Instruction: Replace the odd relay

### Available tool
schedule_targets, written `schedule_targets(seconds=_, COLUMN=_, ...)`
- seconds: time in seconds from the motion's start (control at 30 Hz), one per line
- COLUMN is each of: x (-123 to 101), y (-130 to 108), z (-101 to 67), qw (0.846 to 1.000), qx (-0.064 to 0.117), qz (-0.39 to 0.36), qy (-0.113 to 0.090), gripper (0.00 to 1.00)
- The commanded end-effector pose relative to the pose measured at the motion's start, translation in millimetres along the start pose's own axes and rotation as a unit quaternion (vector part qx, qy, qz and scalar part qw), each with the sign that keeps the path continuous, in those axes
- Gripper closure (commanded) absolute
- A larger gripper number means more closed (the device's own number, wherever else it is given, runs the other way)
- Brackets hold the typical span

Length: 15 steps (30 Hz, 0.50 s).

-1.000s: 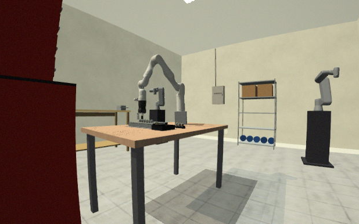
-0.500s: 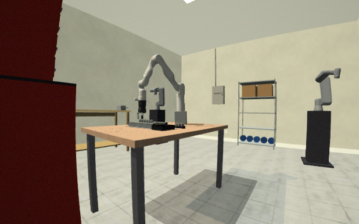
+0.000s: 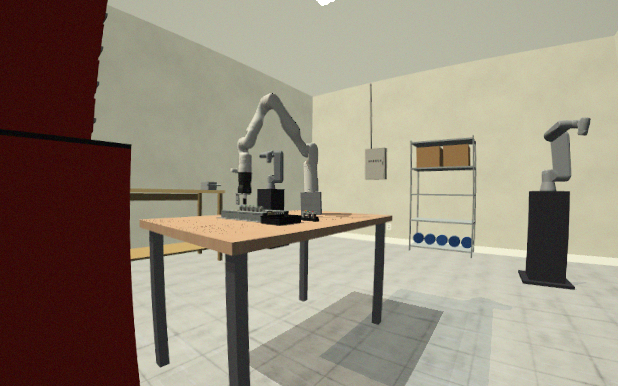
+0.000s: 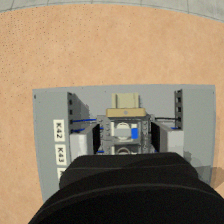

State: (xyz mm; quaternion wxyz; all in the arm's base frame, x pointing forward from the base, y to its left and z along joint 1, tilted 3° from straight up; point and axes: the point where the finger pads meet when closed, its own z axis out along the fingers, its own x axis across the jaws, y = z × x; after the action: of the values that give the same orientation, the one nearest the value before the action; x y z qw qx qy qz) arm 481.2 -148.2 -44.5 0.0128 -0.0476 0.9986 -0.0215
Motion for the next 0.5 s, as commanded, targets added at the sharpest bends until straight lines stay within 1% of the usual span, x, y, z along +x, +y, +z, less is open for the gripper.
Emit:
schedule_targets(seconds=0.0, x=0.0, y=-0.1, z=-1.5, qw=1.0, qx=0.0, qz=0.001, qy=0.0, gripper=0.0)
schedule_targets(seconds=0.47, x=3.1, y=0.3, z=-4.1, qw=1.0, qx=-0.001, qz=0.006, qy=0.002, gripper=0.0)
